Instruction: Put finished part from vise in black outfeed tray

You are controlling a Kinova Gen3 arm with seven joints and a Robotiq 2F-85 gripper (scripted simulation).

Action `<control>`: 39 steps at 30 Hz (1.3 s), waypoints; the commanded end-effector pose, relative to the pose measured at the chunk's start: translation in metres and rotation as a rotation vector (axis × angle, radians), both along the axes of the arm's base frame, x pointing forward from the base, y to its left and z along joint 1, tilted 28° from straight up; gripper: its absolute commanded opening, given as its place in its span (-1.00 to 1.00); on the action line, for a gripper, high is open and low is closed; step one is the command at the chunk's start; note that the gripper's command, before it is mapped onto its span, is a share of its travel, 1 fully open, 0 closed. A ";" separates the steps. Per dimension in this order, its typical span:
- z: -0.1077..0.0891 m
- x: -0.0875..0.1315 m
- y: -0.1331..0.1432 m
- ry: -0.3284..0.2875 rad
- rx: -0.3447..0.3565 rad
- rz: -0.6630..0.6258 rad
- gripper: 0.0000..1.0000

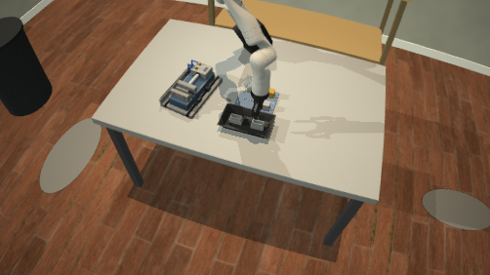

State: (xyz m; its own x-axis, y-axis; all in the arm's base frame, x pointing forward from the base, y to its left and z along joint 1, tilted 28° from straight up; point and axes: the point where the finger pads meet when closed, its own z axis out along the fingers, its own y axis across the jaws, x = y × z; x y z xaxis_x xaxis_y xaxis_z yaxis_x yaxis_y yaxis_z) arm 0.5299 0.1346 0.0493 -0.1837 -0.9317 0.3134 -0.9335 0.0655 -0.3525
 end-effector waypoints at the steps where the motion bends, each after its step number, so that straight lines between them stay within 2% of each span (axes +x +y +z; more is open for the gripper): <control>1: 0.016 0.000 0.010 -0.014 0.012 0.008 0.34; 8: 0.050 -0.013 0.023 -0.014 0.012 0.008 0.34; 13: 0.067 -0.019 0.030 -0.014 0.012 0.008 0.34; 26: 0.079 -0.023 0.034 -0.014 0.012 0.008 0.34; 27: 0.079 -0.023 0.034 -0.014 0.012 0.008 -1.00; 39: 0.079 -0.023 0.034 -0.014 0.012 0.008 -1.00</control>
State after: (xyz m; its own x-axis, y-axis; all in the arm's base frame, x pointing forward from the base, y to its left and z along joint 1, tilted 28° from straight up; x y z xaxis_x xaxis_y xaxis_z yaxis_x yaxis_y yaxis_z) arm 0.5068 0.1679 0.1271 -0.1816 -0.9363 0.3007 -0.9292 0.0633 -0.3640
